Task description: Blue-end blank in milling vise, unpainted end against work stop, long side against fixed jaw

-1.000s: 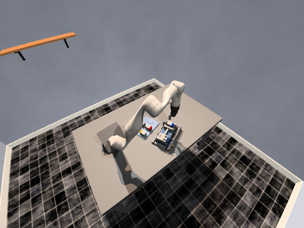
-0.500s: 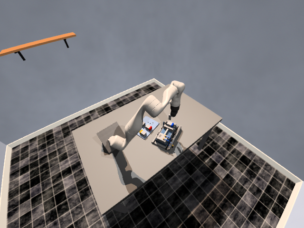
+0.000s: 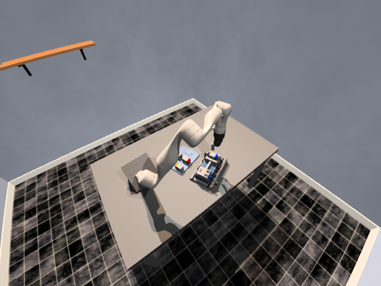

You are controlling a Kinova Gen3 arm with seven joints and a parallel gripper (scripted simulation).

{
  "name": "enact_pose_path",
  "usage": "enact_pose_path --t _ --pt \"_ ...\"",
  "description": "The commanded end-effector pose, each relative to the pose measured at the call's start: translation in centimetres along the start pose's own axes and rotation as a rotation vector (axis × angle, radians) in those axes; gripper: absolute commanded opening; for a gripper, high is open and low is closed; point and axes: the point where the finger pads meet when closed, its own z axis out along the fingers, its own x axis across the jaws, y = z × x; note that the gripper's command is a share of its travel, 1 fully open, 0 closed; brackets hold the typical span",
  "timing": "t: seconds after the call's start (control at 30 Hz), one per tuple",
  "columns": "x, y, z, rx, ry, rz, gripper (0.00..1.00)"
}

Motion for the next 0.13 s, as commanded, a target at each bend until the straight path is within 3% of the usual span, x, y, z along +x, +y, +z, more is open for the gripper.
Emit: enact_pose_path --t 0.0,0.1 --pt "0.04 -0.01 -0.09 0.000 0.002 0.000 1.00" --pt "0.04 -0.01 -0.09 0.000 0.002 0.000 1.00"
